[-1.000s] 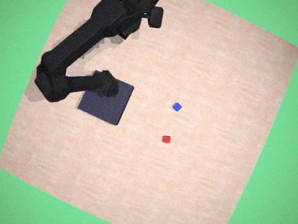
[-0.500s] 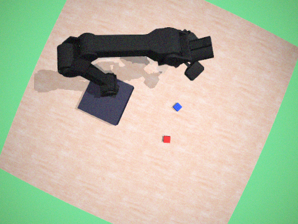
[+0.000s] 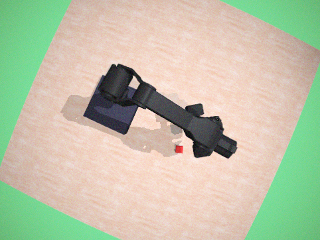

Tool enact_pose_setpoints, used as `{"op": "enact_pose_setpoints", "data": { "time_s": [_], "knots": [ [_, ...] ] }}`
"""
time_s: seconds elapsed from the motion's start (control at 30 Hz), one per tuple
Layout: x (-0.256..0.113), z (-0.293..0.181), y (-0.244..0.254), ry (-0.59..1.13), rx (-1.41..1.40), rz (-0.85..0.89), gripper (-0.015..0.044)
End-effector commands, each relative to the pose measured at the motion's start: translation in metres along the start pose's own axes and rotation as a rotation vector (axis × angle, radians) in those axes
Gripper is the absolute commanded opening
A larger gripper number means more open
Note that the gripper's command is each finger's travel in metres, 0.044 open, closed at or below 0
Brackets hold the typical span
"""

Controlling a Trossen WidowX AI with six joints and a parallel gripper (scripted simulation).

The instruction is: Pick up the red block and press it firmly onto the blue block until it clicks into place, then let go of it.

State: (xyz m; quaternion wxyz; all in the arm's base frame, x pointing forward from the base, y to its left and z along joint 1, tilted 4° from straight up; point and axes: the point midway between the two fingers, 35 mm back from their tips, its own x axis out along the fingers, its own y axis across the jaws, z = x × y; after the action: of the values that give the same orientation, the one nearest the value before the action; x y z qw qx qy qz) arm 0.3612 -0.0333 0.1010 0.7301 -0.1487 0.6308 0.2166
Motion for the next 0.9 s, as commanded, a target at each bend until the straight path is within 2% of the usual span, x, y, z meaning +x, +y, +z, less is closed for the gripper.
{"op": "enact_pose_setpoints", "data": {
  "time_s": [0.0, 0.1, 0.17, 0.27, 0.4, 0.87],
  "knots": [
    [0.012, -0.033, -0.049, 0.071, 0.124, -0.02, 0.044],
    [0.024, -0.068, -0.087, 0.132, 0.235, -0.025, 0.044],
    [0.027, -0.076, -0.095, 0.148, 0.261, -0.025, 0.044],
    [0.03, -0.077, -0.095, 0.148, 0.261, -0.025, 0.044],
    [0.062, -0.081, -0.093, 0.148, 0.261, -0.025, 0.044],
    [0.084, -0.084, -0.092, 0.148, 0.261, -0.025, 0.044]
  ]
}}
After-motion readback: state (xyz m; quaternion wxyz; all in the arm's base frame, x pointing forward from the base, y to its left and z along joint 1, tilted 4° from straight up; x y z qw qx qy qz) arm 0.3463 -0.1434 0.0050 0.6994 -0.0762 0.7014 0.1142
